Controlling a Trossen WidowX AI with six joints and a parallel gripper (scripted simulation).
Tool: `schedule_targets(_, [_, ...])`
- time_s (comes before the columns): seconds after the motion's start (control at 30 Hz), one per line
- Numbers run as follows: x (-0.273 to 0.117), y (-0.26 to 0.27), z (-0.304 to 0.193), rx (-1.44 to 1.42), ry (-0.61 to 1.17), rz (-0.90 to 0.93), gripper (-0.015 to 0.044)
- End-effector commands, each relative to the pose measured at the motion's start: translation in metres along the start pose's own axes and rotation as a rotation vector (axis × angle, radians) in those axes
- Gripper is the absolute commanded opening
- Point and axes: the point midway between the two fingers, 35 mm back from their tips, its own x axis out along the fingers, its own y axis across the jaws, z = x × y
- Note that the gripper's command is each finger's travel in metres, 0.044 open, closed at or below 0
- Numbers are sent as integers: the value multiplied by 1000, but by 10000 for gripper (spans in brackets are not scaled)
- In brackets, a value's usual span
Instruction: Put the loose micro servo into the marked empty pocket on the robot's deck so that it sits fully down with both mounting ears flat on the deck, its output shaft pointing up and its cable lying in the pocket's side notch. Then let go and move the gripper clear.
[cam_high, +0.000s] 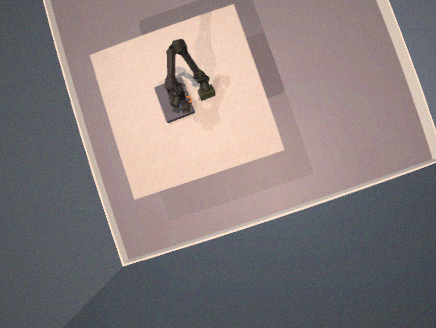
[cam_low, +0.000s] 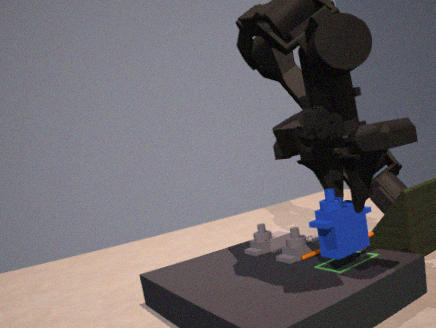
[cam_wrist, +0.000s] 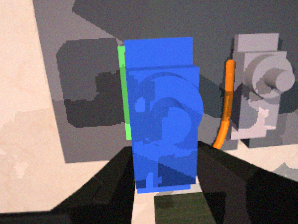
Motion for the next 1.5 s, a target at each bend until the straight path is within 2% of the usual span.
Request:
schedule_targets(0.0, [4,0,0,-5,-8,-1,0])
schedule_targets(1.47, [29,0,0,-5,-8,-2,0])
